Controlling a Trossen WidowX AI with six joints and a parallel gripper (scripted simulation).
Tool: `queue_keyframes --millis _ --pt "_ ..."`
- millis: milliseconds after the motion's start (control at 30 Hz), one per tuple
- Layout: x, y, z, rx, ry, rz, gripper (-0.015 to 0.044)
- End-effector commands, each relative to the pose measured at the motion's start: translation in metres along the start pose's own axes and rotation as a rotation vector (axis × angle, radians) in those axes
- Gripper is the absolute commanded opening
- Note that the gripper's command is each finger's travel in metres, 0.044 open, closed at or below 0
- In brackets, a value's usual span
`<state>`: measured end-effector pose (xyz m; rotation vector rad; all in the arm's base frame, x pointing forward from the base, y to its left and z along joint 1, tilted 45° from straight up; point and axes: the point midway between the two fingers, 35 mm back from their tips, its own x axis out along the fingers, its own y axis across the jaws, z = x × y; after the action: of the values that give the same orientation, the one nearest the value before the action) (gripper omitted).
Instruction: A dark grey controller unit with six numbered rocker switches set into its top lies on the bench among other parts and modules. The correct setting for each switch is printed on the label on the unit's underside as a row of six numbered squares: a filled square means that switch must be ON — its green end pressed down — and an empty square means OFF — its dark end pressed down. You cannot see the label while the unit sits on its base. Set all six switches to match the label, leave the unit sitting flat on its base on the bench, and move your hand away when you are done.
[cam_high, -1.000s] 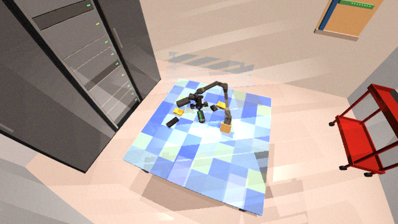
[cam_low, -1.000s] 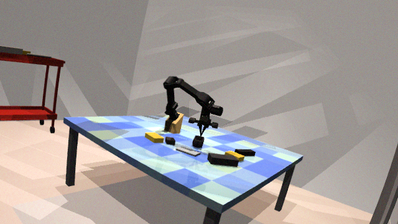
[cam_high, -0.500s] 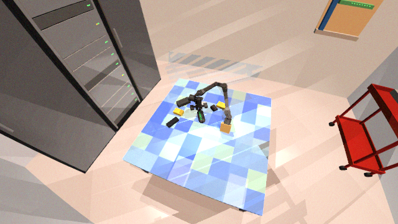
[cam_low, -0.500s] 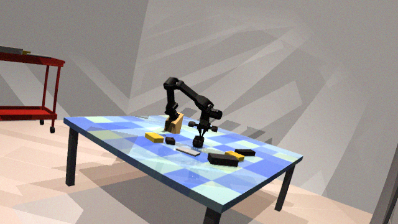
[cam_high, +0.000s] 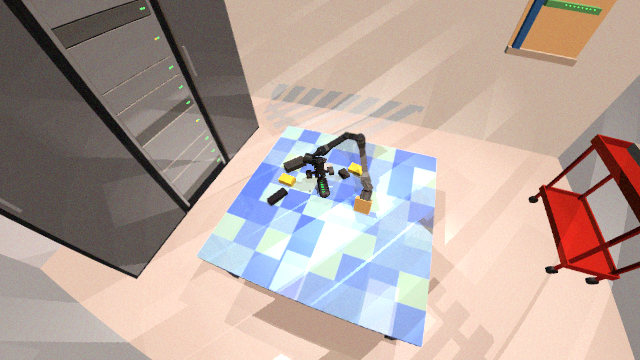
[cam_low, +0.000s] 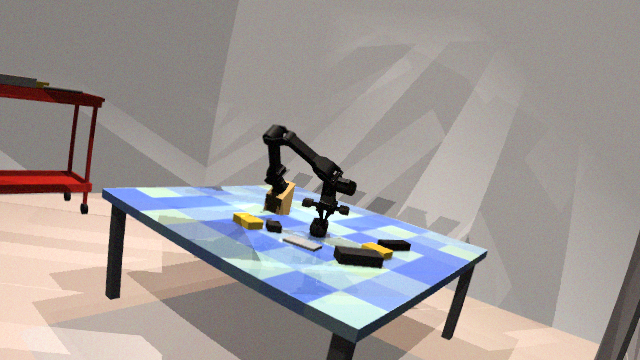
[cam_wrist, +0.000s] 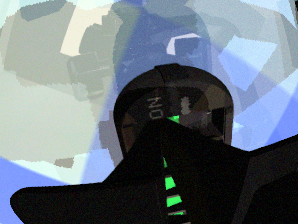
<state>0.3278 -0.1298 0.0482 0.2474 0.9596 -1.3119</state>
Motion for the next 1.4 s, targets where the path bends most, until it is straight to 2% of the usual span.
queue_keyframes --millis 0,400,600,800,967,1367 --pt "0.002 -0.001 -0.002 -0.009 0.0 -0.007 0.0" --pt "0.002 -0.001 -0.002 -0.009 0.0 -0.007 0.0" --pt "-0.042 -0.001 -0.002 -0.009 0.002 -0.006 0.0" --pt "-0.043 -0.001 -0.004 -0.009 0.002 -0.005 0.0" --pt "-0.046 -0.011 -0.051 -0.01 0.005 -0.006 0.0" --pt "-0.046 -0.011 -0.053 -0.01 0.005 -0.006 0.0"
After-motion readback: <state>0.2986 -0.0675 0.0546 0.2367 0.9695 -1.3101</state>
